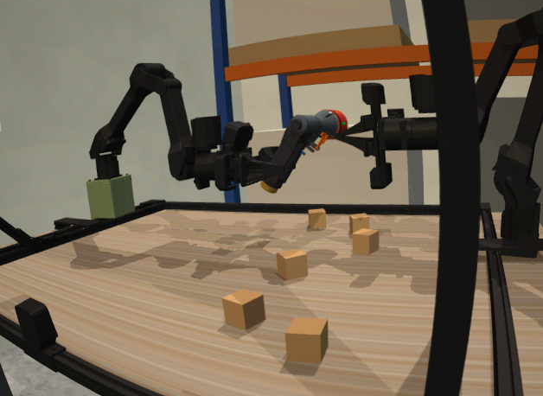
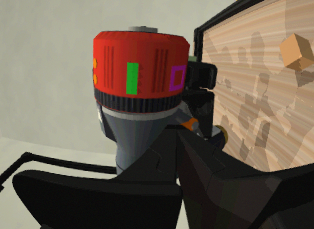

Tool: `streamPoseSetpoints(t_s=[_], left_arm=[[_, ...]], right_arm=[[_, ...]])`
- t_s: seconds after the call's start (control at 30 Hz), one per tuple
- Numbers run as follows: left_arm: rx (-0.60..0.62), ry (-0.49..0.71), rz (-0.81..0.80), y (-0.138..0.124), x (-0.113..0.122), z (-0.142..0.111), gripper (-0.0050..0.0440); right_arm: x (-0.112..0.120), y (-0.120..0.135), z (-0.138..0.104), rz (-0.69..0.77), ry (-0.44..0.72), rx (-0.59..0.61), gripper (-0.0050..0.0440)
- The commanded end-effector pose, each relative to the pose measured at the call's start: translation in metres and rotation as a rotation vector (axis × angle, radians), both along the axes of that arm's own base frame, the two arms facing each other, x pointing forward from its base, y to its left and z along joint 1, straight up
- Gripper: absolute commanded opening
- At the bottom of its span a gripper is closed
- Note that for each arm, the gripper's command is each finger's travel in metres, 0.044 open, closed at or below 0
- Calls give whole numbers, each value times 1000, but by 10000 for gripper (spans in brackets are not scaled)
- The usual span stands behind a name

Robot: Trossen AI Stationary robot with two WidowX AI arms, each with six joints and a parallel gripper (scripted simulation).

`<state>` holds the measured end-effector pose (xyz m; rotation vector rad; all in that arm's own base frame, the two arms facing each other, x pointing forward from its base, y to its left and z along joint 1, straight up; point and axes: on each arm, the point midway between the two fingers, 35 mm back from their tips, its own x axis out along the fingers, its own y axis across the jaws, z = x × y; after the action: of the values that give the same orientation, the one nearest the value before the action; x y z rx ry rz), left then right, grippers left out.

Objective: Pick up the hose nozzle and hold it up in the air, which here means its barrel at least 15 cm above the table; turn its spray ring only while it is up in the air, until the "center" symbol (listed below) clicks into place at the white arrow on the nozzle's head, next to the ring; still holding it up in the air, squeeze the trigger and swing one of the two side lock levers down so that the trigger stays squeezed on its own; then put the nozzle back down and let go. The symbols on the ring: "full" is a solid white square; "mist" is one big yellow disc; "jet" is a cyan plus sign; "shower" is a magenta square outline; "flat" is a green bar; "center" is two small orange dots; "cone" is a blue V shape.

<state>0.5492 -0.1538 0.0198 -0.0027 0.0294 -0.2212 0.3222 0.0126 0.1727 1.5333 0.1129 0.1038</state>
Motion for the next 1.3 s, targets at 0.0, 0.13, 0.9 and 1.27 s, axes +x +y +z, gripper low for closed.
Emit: streamPoseSetpoints(t_s=[0.0,0.13,0.9,1.27], left_arm=[[-1,-30,1,-1,3,10,0],[-1,-30,1,-1,3,10,0],[-1,-30,1,-1,3,10,0],[-1,-30,1,-1,3,10,0]], right_arm=[[7,1,1,-2,-6,8,0],[13,3,-2,-1,-6,12,0],[18,10,-4,2,-45,-263,0],[17,23,-2,3,-102,-671,0]])
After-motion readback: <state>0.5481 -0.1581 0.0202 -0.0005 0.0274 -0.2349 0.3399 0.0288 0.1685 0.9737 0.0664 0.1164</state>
